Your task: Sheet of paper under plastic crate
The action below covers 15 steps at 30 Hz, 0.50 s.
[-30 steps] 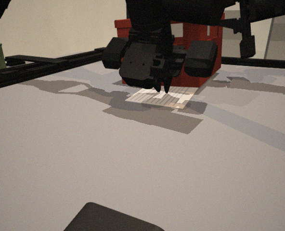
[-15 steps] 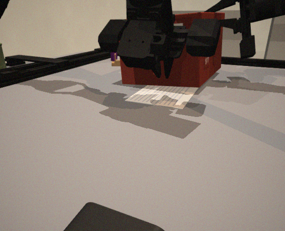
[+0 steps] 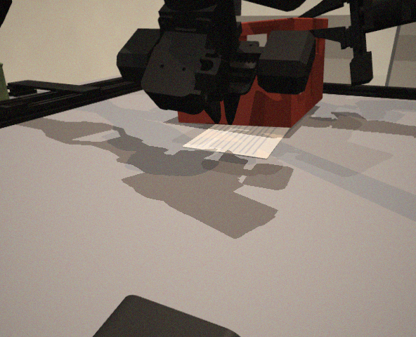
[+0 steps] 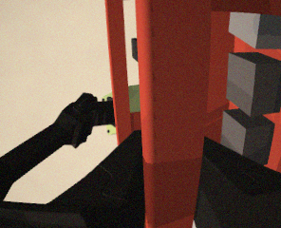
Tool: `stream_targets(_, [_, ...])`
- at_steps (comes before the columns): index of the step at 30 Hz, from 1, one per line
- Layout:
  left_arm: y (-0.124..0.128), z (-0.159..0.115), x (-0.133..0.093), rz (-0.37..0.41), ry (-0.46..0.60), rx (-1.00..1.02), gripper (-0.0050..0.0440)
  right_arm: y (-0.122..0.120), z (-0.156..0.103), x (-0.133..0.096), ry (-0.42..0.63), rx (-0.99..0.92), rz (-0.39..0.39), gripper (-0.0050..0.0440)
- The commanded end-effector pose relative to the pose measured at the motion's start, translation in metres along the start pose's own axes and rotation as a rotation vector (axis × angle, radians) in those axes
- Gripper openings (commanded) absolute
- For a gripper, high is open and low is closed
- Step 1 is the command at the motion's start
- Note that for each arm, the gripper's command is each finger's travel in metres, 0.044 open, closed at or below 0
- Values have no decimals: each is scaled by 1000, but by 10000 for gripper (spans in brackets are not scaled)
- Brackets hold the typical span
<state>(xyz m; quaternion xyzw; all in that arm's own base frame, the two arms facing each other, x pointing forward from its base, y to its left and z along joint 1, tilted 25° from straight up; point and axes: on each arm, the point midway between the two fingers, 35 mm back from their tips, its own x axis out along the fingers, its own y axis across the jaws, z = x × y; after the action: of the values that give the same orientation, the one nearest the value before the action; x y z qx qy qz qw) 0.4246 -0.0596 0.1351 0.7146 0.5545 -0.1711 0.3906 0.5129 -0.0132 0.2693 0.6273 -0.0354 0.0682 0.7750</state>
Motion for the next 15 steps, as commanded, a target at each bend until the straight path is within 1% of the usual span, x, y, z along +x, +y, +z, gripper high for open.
stream_targets(1, [1, 1, 2, -2, 6, -2, 60, 21, 1, -1, -2, -3, 52, 0])
stream_targets(15, [1, 12, 21, -2, 6, -2, 60, 21, 1, -1, -2, -3, 52, 0])
